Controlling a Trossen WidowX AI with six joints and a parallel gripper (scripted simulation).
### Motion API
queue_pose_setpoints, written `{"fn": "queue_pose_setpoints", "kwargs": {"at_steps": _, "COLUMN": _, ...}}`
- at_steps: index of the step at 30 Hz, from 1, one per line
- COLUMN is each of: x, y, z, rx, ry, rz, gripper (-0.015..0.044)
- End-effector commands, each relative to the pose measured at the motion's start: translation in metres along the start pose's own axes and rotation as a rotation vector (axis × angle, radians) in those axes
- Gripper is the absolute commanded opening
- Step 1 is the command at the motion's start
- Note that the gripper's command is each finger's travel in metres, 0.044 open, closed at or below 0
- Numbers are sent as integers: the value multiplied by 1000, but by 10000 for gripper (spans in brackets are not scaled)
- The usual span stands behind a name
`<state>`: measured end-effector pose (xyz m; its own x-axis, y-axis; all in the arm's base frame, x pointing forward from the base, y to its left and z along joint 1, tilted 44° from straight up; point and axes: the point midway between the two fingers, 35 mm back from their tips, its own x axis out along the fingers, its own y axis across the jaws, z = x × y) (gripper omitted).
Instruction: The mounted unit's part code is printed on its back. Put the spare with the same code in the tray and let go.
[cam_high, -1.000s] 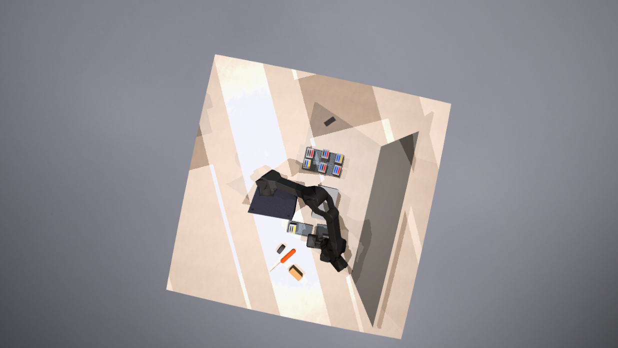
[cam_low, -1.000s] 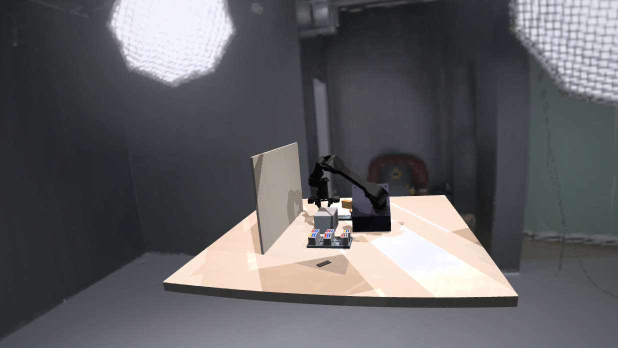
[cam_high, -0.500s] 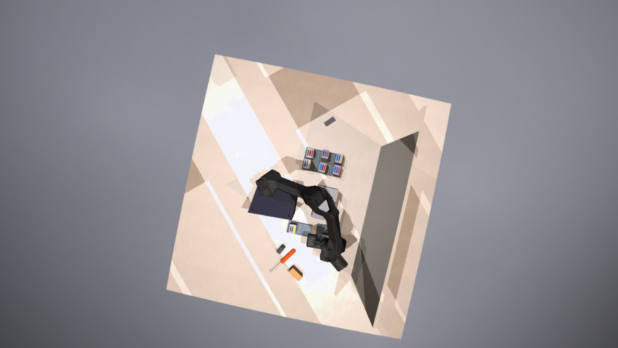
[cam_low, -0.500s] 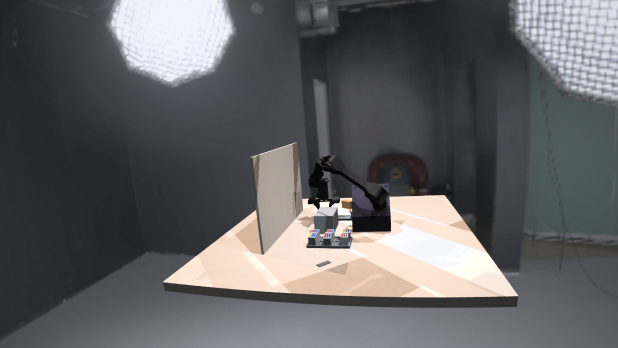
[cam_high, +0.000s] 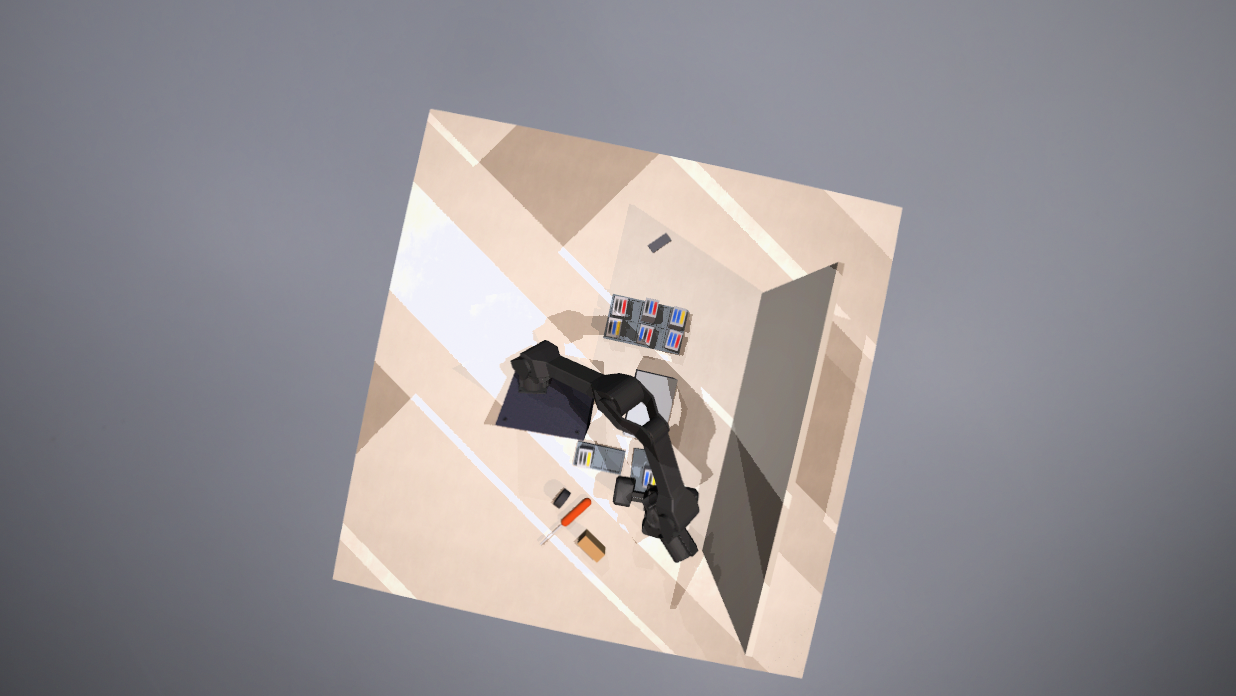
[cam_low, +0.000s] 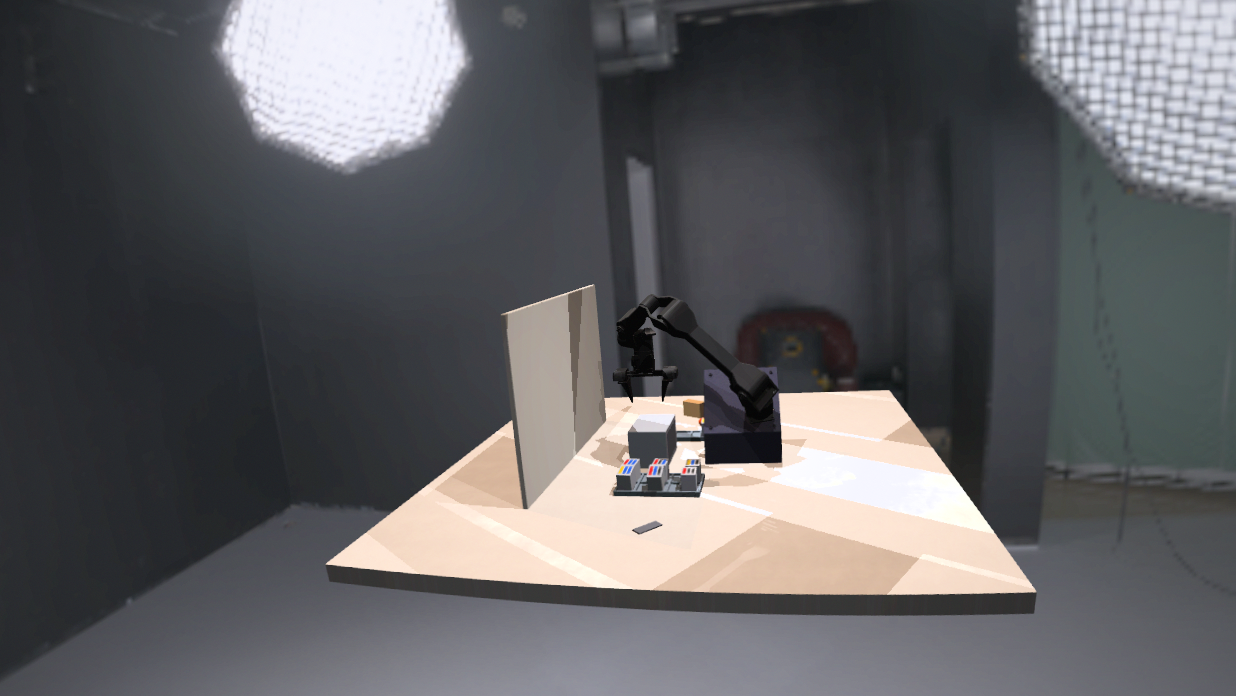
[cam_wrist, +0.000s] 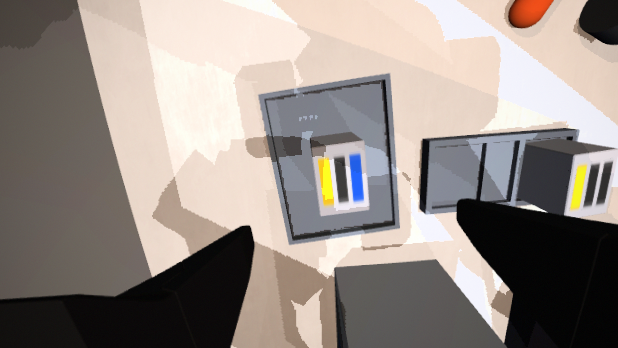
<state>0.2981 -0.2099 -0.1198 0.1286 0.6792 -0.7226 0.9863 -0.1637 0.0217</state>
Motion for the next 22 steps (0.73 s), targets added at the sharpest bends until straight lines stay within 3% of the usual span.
{"fn": "queue_pose_setpoints", "kwargs": {"at_steps": 1, "x": -25, "y": -2, "z": -1, "rx": -7, "ry": -8, "rz": 4, "gripper": 440}}
{"fn": "queue_pose_setpoints", "kwargs": {"at_steps": 22, "x": -29, "y": 1, "z": -1, "rx": -6, "ry": -14, "rz": 22, "gripper": 440}}
